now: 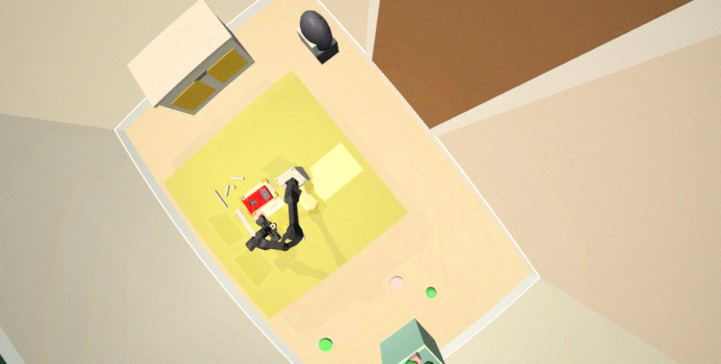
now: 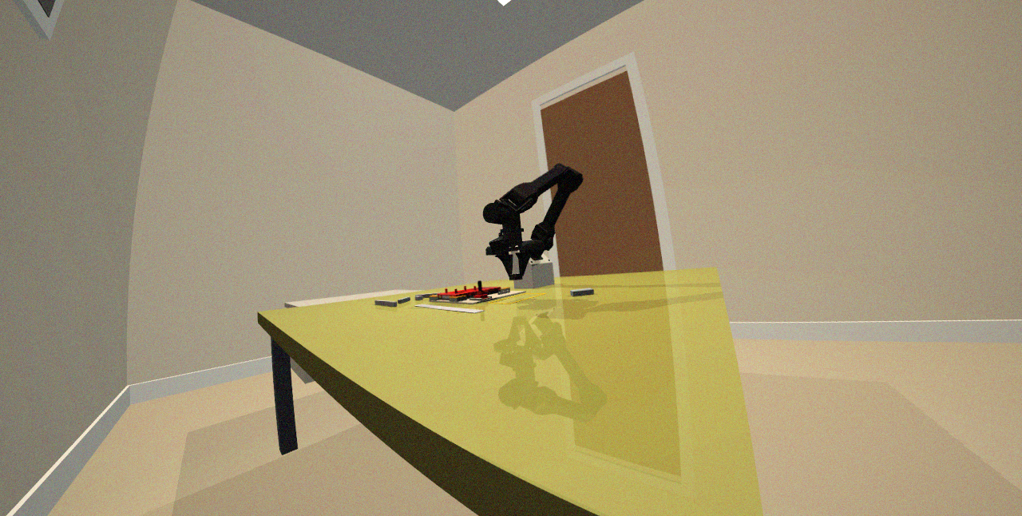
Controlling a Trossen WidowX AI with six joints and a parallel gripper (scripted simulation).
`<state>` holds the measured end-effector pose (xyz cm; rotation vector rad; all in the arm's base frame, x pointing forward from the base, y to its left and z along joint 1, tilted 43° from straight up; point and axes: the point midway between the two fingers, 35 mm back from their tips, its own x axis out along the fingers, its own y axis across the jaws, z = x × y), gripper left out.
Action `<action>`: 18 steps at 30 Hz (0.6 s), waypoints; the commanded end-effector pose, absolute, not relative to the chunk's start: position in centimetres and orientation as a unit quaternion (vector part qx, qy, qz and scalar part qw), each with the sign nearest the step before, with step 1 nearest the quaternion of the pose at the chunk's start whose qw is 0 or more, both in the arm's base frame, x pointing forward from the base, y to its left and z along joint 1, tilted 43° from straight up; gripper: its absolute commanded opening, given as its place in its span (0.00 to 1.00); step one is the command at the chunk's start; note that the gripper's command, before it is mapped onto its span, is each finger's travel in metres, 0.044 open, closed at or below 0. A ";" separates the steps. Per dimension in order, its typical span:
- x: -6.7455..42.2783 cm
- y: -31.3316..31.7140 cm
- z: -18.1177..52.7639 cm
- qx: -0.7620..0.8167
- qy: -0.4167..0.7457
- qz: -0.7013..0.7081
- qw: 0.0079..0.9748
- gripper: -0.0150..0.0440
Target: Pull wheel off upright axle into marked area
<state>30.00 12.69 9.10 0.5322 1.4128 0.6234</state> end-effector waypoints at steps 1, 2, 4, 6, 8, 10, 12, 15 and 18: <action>29.9 14.0 7.2 0.238 0.635 0.275 0.681 0.25; 29.9 14.4 6.8 0.239 0.635 0.275 0.681 0.25; 29.9 15.3 6.0 0.239 0.635 0.275 0.681 0.25; 29.8 16.1 5.2 0.240 0.635 0.276 0.681 0.25; 29.7 16.5 4.8 0.240 0.635 0.276 0.680 0.25; 29.7 16.7 4.6 0.241 0.635 0.276 0.680 0.25; 29.7 16.7 4.6 0.241 0.635 0.276 0.680 0.25; 29.7 16.5 4.9 0.240 0.636 0.279 0.679 0.39; 29.7 16.5 4.9 0.240 0.636 0.279 0.679 0.52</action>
